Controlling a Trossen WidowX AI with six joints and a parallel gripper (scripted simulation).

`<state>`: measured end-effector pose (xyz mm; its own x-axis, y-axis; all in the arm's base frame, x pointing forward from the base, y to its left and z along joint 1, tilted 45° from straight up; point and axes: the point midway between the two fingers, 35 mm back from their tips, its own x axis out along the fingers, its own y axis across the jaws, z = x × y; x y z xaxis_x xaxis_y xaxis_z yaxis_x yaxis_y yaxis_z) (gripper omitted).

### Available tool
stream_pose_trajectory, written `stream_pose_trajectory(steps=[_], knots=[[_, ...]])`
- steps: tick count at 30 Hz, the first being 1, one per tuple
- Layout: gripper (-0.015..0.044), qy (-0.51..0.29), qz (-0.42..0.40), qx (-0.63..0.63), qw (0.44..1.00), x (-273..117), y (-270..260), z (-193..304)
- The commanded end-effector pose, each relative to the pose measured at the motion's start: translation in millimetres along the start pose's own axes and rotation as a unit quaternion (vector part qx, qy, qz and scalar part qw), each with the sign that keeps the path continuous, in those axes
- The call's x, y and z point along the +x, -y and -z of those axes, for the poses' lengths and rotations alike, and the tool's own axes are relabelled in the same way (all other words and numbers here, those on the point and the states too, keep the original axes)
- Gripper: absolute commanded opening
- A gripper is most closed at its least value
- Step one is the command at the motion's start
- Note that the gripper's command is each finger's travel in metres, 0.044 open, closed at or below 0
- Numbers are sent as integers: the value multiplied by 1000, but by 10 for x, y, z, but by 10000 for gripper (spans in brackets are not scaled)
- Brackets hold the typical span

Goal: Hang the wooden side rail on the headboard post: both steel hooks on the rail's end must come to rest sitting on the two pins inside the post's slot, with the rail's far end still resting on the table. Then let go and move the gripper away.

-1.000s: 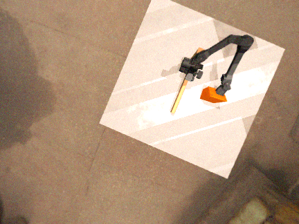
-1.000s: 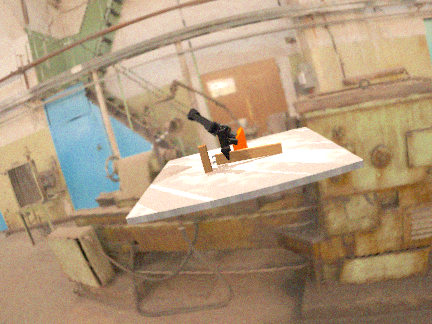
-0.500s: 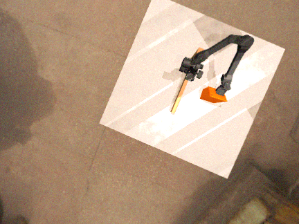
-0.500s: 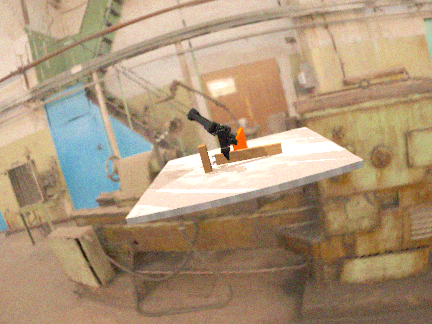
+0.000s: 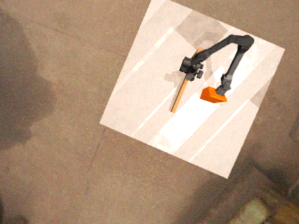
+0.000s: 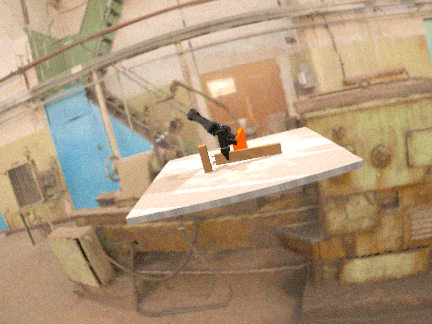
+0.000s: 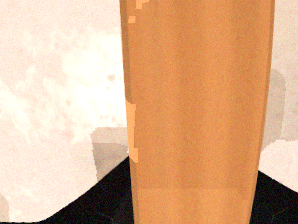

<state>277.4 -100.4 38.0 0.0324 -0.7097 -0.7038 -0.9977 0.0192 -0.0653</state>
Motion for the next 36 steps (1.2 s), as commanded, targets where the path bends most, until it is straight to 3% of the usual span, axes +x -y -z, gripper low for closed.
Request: stream_pose_trajectory(steps=[1, 36], knots=[[0, -1, 3, -2, 1000, -12, 8, 4], [0, -1, 3, -2, 1000, -19, 10, 42]])
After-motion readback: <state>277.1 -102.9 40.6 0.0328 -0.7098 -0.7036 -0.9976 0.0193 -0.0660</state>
